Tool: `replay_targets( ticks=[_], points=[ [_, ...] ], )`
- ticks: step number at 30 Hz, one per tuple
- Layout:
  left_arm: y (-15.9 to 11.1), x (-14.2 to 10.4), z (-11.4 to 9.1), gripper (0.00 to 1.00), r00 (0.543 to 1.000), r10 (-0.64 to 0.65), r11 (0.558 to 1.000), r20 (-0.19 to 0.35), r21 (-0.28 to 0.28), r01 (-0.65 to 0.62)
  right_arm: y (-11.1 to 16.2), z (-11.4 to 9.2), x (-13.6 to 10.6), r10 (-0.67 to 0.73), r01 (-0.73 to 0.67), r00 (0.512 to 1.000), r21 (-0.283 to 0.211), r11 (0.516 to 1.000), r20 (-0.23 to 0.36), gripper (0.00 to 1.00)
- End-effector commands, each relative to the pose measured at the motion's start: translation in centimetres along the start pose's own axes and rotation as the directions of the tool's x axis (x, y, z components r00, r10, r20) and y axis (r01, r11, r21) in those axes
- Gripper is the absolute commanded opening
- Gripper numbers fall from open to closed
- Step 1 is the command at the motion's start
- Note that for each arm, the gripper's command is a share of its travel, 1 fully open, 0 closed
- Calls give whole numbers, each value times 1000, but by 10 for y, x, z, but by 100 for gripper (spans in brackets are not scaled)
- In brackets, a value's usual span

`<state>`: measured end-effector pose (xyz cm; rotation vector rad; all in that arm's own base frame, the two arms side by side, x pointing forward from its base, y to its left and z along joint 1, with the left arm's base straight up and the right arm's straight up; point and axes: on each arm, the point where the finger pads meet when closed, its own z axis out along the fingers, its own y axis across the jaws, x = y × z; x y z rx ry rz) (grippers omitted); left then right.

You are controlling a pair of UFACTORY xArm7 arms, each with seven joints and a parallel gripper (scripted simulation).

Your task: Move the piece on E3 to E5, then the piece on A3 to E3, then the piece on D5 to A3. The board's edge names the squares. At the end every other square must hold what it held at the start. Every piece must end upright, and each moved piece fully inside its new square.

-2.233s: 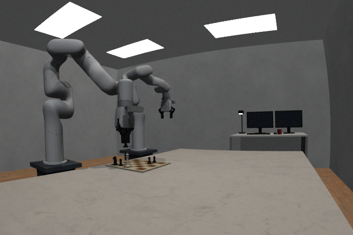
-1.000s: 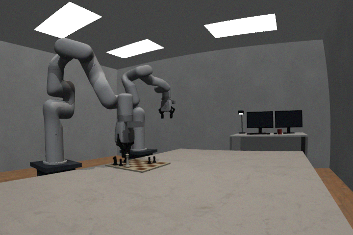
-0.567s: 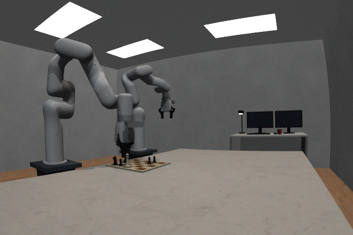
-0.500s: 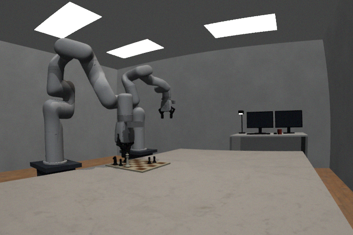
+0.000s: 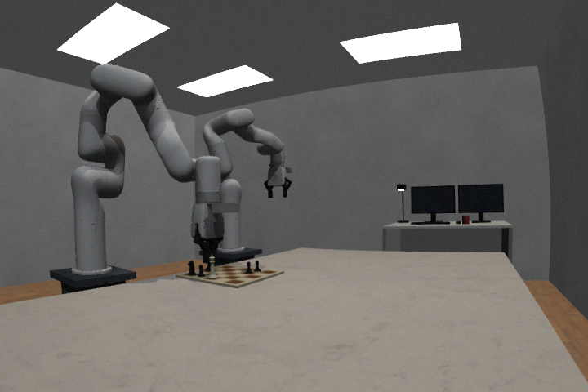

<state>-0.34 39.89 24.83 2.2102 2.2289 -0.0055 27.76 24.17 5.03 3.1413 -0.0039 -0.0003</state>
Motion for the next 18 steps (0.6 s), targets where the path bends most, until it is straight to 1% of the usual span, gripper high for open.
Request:
replay_targets(
  ticks=[1,18],
  points=[
    [0,1,-2,100,1000,0,1000,-4,-1,0,-1,0,1,0,0,1000,2,1000,-3,0],
    [0,1,-2,100,1000,0,1000,-4,-1,0,-1,3,1,0,0,1000,2,1000,-3,0]
  ],
)
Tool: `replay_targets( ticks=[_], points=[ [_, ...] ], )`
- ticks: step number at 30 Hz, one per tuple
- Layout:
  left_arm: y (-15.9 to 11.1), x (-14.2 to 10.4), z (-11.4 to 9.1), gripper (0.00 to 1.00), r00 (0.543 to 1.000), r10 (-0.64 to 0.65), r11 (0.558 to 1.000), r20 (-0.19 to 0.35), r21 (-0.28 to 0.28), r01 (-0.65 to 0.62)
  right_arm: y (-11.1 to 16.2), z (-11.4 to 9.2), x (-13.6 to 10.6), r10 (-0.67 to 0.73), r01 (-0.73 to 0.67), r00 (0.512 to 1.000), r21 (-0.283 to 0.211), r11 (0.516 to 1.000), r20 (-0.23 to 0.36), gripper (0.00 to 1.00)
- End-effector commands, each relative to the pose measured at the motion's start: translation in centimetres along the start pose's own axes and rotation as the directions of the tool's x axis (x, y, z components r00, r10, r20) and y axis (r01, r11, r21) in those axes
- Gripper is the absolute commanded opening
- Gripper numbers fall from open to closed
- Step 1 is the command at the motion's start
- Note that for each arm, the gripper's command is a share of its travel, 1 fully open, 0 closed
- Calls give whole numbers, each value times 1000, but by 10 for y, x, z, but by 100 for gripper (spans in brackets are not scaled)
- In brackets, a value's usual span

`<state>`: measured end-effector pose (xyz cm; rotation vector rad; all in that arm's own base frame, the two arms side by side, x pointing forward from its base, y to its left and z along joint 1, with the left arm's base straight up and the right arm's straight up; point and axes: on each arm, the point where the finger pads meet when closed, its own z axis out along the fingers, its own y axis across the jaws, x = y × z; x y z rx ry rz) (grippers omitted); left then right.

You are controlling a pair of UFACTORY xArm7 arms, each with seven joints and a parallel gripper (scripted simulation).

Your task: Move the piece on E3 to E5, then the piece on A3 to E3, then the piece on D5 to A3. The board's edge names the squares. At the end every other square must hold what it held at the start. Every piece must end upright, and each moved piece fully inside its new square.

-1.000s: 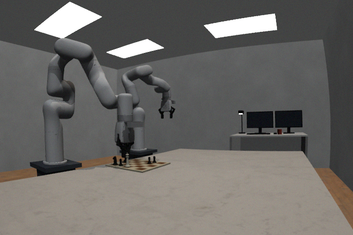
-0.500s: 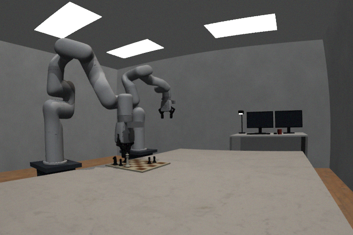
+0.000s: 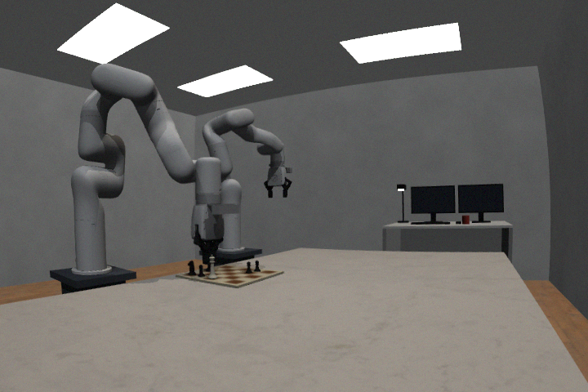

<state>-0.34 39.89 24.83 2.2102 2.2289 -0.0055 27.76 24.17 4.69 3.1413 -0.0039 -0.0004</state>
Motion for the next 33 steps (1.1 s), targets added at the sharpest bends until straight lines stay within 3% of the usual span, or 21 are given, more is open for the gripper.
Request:
replay_targets(
  ticks=[1,32,33],
  points=[
    [0,1,-2,100,1000,0,1000,-4,-1,0,-1,-1,1,0,0,1000,2,1000,-3,0],
    [0,1,-2,100,1000,0,1000,-4,-1,0,-1,-1,1,0,0,1000,2,1000,-3,0],
    [0,1,-2,100,1000,0,1000,-4,-1,0,-1,-1,1,0,0,1000,2,1000,-3,9]
  ],
)
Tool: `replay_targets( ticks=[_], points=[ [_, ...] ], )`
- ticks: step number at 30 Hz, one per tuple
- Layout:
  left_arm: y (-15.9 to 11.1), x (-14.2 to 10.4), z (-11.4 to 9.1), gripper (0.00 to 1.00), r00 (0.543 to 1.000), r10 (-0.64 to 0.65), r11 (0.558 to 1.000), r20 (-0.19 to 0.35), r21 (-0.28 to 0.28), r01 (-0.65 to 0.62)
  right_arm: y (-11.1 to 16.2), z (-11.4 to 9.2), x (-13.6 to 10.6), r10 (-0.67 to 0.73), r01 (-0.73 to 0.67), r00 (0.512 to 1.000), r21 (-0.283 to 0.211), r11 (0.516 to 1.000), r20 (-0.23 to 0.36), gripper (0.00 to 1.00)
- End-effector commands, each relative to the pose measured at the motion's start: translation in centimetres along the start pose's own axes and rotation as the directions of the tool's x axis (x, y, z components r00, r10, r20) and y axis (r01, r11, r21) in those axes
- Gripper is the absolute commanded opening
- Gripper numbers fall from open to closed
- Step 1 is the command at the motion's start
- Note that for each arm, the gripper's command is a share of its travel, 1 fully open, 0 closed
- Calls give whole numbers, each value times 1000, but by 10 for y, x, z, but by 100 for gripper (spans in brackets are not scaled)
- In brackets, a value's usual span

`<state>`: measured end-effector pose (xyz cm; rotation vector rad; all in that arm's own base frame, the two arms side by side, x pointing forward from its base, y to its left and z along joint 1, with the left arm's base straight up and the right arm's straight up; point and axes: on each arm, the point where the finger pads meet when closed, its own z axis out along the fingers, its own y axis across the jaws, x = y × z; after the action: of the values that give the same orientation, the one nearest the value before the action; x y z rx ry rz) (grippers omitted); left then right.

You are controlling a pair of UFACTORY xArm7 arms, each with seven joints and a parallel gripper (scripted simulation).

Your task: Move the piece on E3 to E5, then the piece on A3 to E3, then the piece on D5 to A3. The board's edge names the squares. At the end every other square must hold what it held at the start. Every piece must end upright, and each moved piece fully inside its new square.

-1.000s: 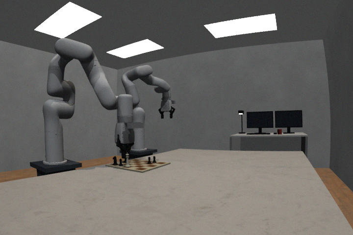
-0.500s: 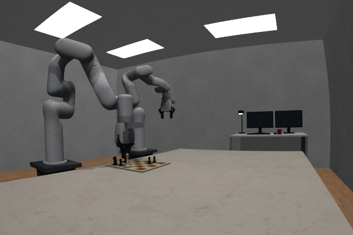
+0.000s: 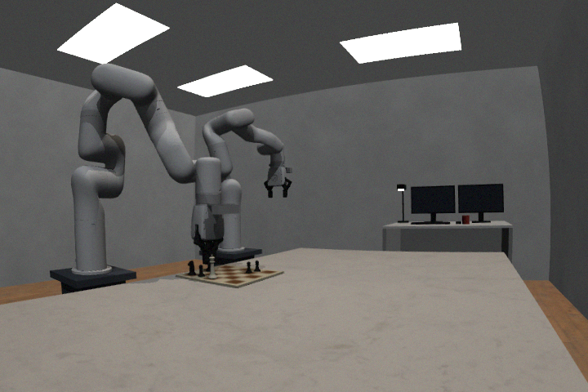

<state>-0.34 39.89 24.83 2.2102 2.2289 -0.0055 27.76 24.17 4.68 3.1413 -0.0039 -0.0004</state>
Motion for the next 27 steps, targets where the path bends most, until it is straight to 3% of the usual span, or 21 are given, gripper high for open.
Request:
replay_targets(
  ticks=[1,2,3,5,6,8,9,13,14,27],
  points=[
    [0,1,-2,100,1000,0,1000,-4,-1,0,-1,-1,1,0,0,1000,2,1000,-3,9],
    [0,1,-2,100,1000,0,1000,-4,-1,0,-1,-1,1,0,0,1000,2,1000,-3,9],
    [0,1,-2,100,1000,0,1000,-4,-1,0,-1,-1,1,0,0,1000,2,1000,-3,17],
    [0,1,-2,100,1000,0,1000,-4,-1,0,-1,-1,1,0,0,1000,2,1000,-3,17],
    [0,1,-2,100,1000,0,1000,-4,-1,0,-1,-1,1,0,0,1000,2,1000,-3,26],
    [0,1,-2,100,1000,0,1000,-4,-1,0,-1,-1,1,0,0,1000,2,1000,-3,26],
    [0,1,-2,100,1000,0,1000,-4,-1,0,-1,-1,1,0,0,1000,2,1000,-3,34],
    [0,1,-2,100,1000,0,1000,-4,-1,0,-1,-1,1,0,0,1000,2,1000,-3,34],
    [0,1,-2,100,1000,0,1000,-4,-1,0,-1,-1,1,0,0,1000,2,1000,-3,43],
    [0,1,-2,100,1000,0,1000,-4,-1,0,-1,-4,1,0,0,1000,2,1000,-3,43]
  ],
)
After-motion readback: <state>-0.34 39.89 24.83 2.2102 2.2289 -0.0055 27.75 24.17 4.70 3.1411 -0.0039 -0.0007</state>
